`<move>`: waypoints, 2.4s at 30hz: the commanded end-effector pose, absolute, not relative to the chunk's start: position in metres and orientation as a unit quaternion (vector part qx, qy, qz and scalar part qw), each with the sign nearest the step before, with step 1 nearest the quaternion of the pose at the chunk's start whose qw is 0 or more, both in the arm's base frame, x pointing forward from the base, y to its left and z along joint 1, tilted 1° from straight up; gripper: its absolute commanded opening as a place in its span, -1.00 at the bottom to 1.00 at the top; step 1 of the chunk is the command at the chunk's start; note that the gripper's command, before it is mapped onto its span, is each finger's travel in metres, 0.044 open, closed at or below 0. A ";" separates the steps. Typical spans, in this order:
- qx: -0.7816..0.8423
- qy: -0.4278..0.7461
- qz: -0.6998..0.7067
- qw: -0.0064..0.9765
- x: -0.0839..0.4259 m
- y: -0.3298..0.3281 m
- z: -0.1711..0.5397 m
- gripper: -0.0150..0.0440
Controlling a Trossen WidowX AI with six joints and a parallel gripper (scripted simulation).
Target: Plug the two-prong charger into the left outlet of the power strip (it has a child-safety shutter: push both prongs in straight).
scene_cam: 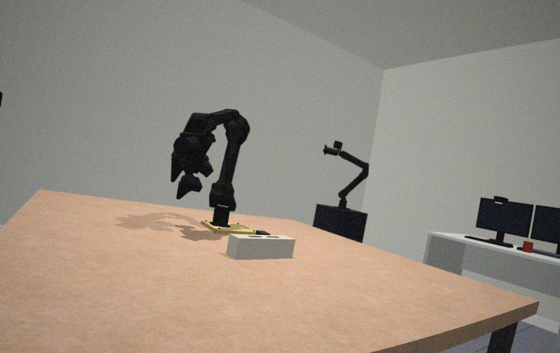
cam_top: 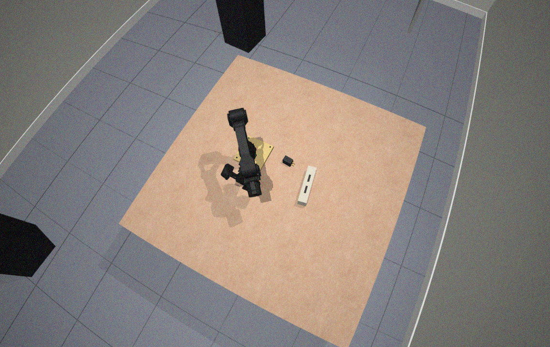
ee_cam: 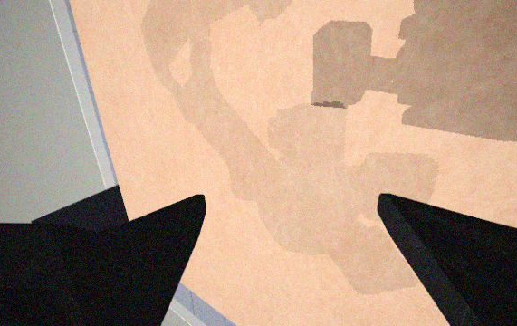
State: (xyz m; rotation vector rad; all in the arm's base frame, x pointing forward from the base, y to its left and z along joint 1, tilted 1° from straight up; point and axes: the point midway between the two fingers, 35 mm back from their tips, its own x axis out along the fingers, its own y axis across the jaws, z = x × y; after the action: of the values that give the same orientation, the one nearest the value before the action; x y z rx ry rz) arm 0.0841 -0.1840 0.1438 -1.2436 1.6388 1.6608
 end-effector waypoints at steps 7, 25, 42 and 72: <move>-0.457 0.638 0.545 0.296 0.108 -0.170 0.136 1.00; -0.442 0.684 0.429 0.390 0.147 -0.140 0.126 1.00; -0.401 0.708 0.329 0.479 0.176 -0.104 0.118 1.00; -0.280 0.717 0.185 0.611 0.208 -0.024 0.106 1.00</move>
State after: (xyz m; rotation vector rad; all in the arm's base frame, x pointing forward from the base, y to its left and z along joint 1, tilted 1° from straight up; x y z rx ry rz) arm 0.2064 -0.0328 0.1087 -0.6912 1.6559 0.4560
